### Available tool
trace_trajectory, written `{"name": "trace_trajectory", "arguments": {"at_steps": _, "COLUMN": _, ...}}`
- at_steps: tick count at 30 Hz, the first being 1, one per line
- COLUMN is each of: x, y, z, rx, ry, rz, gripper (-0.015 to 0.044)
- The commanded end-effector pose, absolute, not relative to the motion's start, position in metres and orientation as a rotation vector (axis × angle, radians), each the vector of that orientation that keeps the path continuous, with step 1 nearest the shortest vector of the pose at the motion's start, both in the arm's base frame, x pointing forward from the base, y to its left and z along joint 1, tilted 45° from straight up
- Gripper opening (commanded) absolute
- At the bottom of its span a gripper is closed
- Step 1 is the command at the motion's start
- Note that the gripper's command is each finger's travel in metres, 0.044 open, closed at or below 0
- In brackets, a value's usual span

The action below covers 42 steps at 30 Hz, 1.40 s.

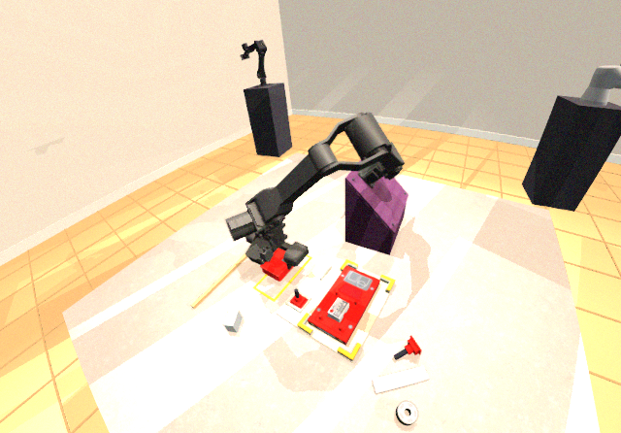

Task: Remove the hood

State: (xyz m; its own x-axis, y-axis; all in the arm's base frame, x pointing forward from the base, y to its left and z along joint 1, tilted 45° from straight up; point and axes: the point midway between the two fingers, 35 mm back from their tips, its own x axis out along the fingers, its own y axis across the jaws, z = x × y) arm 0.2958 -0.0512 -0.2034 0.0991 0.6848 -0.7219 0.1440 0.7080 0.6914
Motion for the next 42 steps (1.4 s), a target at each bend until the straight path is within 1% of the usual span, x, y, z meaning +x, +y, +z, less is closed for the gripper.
{"name": "trace_trajectory", "arguments": {"at_steps": 1, "x": 0.295, "y": -0.048, "z": -0.205, "rx": 0.736, "ry": 1.445, "rz": 0.459, "gripper": 0.0000}}
{"name": "trace_trajectory", "arguments": {"at_steps": 42, "x": 0.296, "y": -0.033, "z": -0.219, "rx": 0.738, "ry": 1.445, "rz": 0.461, "gripper": 0.0000}}
